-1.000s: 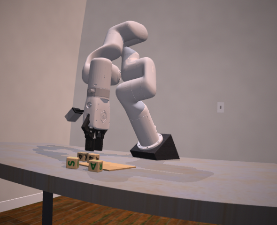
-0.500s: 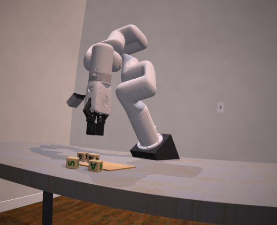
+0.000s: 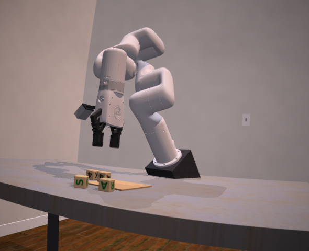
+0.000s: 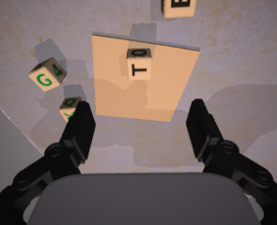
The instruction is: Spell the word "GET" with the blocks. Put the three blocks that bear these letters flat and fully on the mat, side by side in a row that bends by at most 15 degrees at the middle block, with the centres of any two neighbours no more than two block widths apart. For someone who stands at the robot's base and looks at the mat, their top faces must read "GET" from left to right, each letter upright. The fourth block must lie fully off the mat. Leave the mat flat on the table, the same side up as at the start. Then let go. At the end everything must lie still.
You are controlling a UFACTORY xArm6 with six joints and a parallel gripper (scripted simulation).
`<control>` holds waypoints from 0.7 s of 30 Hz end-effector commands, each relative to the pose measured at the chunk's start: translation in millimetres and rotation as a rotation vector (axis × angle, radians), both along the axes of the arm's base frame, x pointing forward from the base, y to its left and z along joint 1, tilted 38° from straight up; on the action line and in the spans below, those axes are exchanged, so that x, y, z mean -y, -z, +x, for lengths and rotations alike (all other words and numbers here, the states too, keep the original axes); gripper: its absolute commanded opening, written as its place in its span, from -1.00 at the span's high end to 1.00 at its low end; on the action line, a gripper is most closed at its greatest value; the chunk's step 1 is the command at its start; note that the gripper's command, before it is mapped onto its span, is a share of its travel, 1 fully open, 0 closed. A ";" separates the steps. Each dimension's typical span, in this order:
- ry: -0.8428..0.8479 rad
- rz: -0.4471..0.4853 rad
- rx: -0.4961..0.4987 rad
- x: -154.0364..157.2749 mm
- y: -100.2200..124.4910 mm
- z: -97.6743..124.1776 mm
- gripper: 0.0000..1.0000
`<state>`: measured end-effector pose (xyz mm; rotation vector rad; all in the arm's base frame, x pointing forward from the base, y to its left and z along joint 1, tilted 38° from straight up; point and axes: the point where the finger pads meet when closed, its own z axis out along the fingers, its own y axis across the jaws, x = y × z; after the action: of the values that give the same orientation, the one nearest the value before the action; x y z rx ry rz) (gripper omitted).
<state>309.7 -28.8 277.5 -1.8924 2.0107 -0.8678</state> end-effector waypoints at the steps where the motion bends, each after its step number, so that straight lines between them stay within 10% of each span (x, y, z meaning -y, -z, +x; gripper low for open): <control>1: 0.000 0.000 0.003 -0.1 -1.6 0.4 -1.00; 7: -0.011 -0.007 0.000 -0.5 -4.6 3.4 -1.00; 20: -0.292 -0.206 -0.088 -13.9 -61.0 108.0 -1.00; 21: -0.292 -0.206 -0.088 -13.9 -61.0 108.0 -0.37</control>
<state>401.2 -14.6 333.7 -2.2624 1.6987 -0.9648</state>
